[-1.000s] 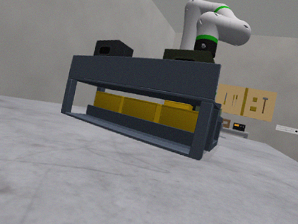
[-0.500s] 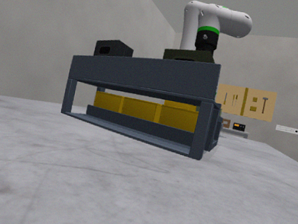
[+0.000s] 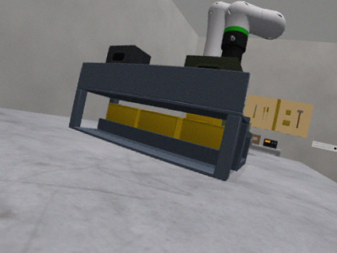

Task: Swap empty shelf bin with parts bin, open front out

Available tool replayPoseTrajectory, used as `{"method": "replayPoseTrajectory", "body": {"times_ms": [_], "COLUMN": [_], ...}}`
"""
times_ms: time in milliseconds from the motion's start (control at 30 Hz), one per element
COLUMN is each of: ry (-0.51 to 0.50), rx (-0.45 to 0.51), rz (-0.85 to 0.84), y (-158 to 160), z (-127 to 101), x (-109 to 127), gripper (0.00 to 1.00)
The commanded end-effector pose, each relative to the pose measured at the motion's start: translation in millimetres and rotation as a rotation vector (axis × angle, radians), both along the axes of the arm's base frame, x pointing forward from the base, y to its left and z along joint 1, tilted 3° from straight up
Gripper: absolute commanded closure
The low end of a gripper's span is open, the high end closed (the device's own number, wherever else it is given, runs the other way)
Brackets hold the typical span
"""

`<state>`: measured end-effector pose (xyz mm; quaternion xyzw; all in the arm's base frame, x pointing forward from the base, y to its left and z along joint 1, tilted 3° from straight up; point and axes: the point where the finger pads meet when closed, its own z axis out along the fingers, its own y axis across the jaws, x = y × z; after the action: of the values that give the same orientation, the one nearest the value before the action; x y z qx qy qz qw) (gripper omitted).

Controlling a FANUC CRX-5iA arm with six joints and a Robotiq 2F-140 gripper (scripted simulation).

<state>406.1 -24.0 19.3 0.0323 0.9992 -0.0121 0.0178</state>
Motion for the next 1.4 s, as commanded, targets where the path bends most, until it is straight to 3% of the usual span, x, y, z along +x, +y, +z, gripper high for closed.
{"method": "replayPoseTrajectory", "body": {"times_ms": [0,433,833,1367], "ry": [-0.002,-0.002,-0.004,-0.004], "rx": [0.0,0.0,0.003,0.003], "rz": [0.0,-0.005,-0.089,-0.091], "y": [0,1,11,11], "z": [1,1,2,2], "x": [1,2,25,26], "gripper": [0.9,0.9,0.9,0.9]}}
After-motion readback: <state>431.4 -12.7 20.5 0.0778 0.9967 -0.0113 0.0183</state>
